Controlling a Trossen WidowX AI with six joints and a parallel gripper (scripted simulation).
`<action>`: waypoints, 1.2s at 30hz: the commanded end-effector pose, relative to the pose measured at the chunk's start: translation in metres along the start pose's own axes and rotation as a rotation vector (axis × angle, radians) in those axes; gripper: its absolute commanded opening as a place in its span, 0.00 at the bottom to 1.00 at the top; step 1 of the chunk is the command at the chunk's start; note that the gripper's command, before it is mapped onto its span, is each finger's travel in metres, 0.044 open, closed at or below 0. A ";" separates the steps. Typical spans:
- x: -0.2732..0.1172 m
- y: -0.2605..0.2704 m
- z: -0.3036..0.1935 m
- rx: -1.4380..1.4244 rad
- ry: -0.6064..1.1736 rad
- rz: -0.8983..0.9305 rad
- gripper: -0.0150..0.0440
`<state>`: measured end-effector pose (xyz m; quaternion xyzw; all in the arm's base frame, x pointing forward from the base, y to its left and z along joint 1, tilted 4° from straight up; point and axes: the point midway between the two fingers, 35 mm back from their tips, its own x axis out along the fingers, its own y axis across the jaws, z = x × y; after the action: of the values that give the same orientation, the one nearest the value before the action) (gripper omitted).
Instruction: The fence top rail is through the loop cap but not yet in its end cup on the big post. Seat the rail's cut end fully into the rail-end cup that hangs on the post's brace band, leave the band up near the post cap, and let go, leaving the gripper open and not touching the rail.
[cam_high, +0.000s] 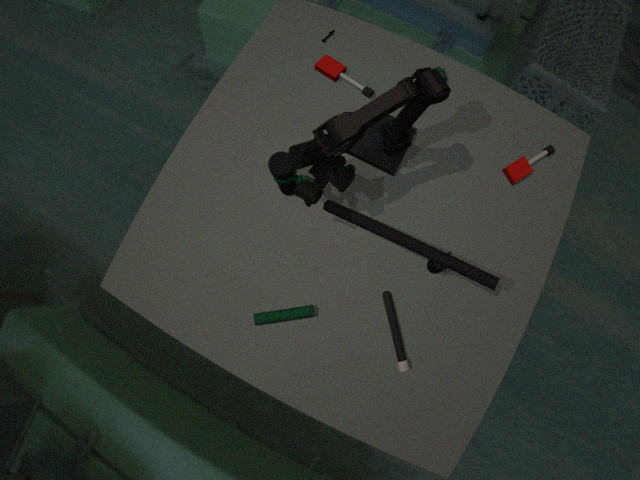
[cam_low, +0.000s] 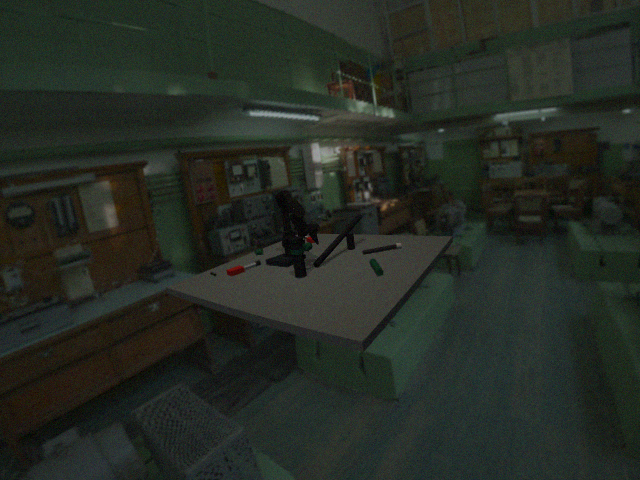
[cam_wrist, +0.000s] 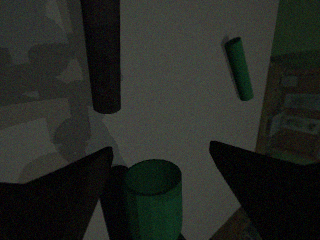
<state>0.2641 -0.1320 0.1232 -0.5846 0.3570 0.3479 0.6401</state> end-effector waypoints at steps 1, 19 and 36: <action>-0.014 -0.008 0.014 0.004 0.005 -0.004 1.00; -0.063 -0.039 0.088 0.809 -0.034 0.013 1.00; -0.109 -0.042 0.139 1.468 -0.057 0.050 1.00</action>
<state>0.2659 -0.0247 0.2219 -0.1437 0.4814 0.1305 0.8547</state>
